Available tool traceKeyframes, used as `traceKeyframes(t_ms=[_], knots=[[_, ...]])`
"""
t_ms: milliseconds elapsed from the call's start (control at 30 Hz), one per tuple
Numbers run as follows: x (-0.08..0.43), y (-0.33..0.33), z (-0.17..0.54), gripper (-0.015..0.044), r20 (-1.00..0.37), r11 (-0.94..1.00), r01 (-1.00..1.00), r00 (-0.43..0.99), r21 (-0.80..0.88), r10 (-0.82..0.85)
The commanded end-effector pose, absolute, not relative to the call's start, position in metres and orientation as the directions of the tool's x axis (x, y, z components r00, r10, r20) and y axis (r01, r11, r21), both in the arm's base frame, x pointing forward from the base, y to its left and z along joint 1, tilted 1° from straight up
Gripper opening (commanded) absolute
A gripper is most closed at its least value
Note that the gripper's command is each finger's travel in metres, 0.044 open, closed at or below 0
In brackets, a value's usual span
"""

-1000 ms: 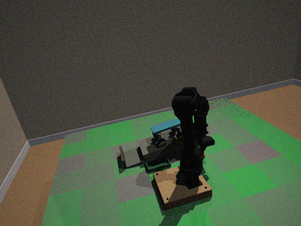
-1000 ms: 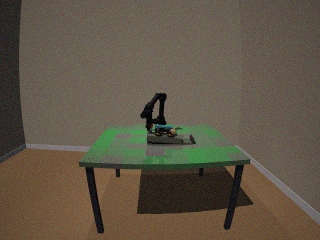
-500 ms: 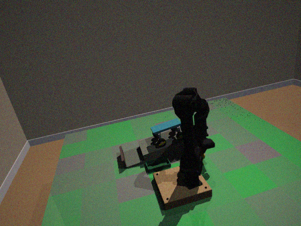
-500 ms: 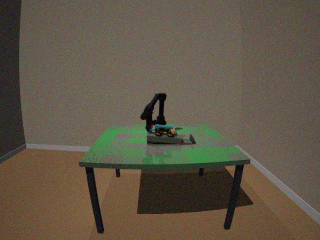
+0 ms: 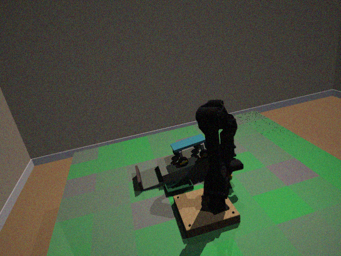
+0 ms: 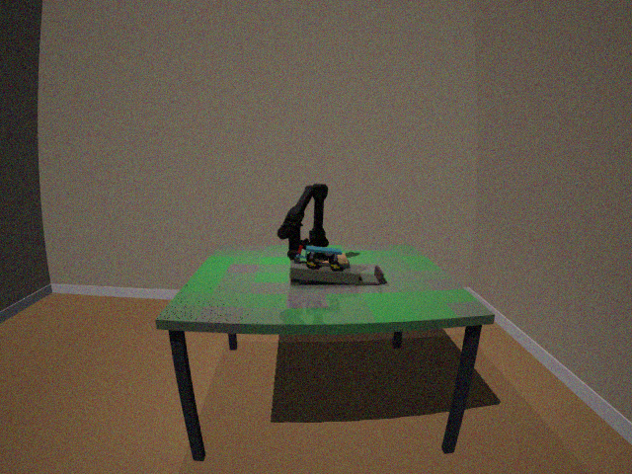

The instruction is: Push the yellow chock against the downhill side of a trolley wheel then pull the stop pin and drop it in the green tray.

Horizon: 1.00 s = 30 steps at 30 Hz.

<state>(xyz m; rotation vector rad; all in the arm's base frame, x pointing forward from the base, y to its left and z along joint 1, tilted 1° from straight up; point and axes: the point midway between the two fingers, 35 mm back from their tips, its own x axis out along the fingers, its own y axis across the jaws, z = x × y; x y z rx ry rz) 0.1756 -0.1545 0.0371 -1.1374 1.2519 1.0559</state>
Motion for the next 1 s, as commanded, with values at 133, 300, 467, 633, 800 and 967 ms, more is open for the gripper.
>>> traceKeyframes(t_ms=[133,300,467,633,800,967], knots=[[0.176,-0.155,0.038,0.0019,-0.999,0.145,-0.988,0.049,-0.052,-0.023],[0.176,-0.155,0.044,0.0000,-0.999,0.144,-0.988,0.047,-0.050,-0.023],[0.173,-0.152,0.063,0.0000,-0.999,0.143,-0.989,0.042,-0.045,-0.023],[0.172,-0.151,0.079,0.0000,-0.999,0.143,-0.989,0.042,-0.045,-0.023],[0.171,-0.150,0.093,0.0000,-0.999,0.143,-0.989,0.042,-0.045,-0.023],[0.170,-0.149,0.108,0.0000,-0.999,0.143,-0.989,0.042,-0.045,-0.023]])
